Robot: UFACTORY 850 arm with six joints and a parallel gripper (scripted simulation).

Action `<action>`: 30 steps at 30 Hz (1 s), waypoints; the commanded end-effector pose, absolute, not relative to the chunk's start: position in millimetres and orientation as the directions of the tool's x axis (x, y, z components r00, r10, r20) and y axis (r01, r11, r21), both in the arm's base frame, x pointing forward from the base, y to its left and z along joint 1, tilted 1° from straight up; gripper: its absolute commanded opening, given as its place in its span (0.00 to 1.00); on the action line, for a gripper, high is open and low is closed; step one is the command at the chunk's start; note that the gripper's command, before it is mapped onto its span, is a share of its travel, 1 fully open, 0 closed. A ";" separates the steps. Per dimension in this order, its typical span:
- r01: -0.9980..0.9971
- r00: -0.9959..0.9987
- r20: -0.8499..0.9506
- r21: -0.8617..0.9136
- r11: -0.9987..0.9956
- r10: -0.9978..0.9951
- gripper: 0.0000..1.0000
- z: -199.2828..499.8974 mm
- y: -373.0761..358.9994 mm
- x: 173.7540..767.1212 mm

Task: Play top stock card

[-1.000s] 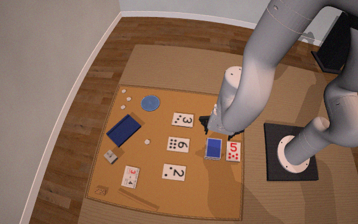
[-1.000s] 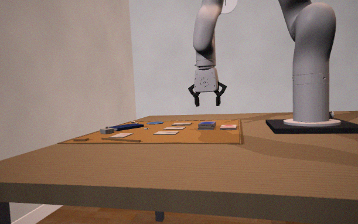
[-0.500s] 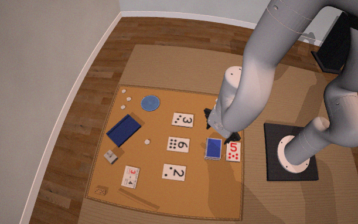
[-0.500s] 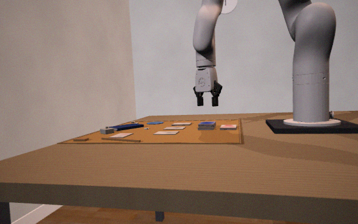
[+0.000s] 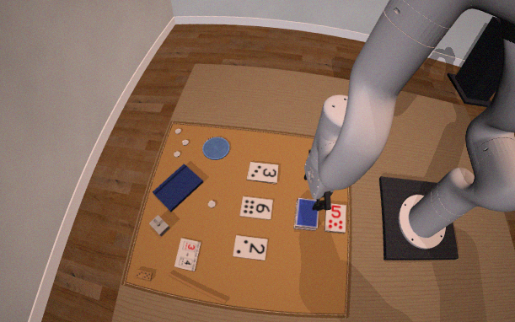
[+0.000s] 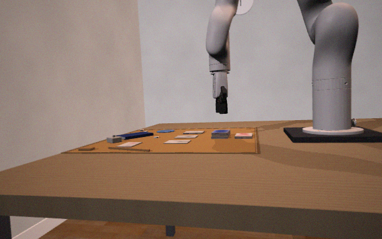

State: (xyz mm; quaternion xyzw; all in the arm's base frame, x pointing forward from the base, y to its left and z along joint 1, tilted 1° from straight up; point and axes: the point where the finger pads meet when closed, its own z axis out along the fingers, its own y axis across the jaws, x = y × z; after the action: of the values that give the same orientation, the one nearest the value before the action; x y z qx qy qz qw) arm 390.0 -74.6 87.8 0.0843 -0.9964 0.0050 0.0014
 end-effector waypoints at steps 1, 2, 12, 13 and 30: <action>-0.112 -0.994 0.001 -0.010 0.994 -0.112 1.00 88.4 -74.8 390.8; -0.029 -1.000 0.000 -0.010 1.000 -0.029 1.00 88.4 -74.8 390.8; 0.360 -0.933 -0.004 -0.010 0.933 0.360 1.00 88.4 -74.9 390.8; 0.381 -0.925 -0.004 -0.009 0.925 0.381 1.00 88.4 -75.0 390.8; 0.865 -0.502 -0.008 -0.005 0.502 0.865 1.00 88.5 -75.2 390.8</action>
State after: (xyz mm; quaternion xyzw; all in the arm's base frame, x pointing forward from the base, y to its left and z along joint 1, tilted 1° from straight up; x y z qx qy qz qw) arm 390.0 -75.0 88.0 -0.4567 -0.8896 0.0046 -0.0014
